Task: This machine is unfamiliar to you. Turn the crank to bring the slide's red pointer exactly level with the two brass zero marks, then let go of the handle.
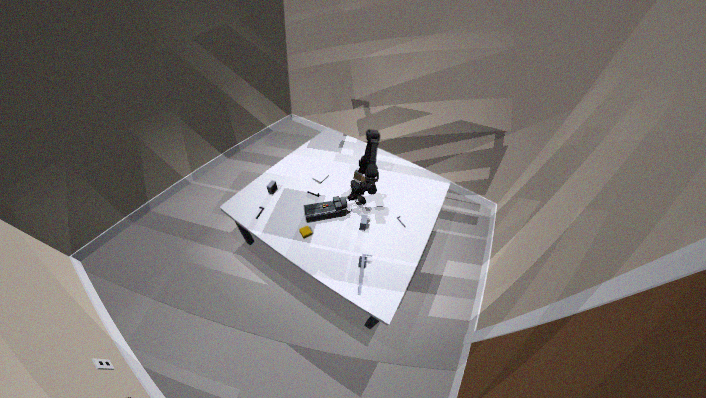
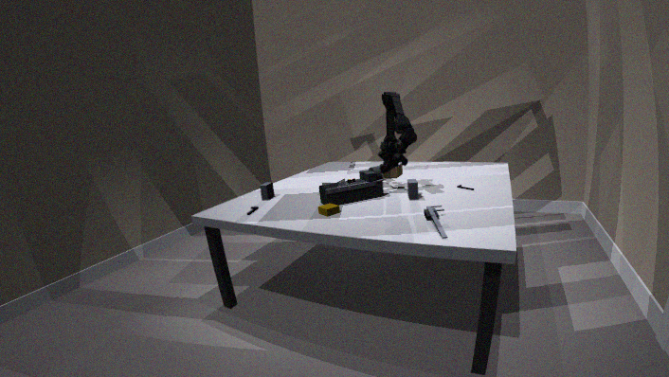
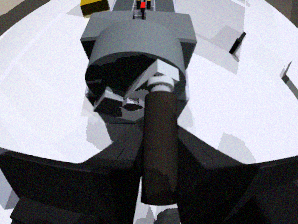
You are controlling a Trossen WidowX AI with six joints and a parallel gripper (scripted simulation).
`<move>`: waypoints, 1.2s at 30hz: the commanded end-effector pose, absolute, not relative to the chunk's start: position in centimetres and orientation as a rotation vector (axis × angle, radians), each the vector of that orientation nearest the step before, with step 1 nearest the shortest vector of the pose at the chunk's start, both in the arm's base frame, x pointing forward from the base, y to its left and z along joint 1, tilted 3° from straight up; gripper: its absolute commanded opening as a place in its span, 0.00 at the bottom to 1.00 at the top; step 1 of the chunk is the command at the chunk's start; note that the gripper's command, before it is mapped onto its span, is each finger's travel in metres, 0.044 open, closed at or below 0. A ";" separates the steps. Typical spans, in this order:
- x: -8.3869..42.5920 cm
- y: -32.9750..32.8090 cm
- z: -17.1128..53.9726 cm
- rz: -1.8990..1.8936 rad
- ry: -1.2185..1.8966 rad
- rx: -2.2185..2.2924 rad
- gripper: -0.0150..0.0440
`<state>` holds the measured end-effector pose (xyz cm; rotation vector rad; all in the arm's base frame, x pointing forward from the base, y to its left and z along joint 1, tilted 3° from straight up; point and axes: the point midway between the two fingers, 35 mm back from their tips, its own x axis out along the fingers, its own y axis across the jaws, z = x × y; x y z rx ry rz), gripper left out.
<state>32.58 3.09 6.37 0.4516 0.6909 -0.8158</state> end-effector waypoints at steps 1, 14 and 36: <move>32.0 2.6 5.8 -0.828 0.706 0.434 0.25; 31.8 2.5 5.3 -0.828 0.706 0.434 0.25; 31.7 2.3 4.5 -0.829 0.706 0.434 0.25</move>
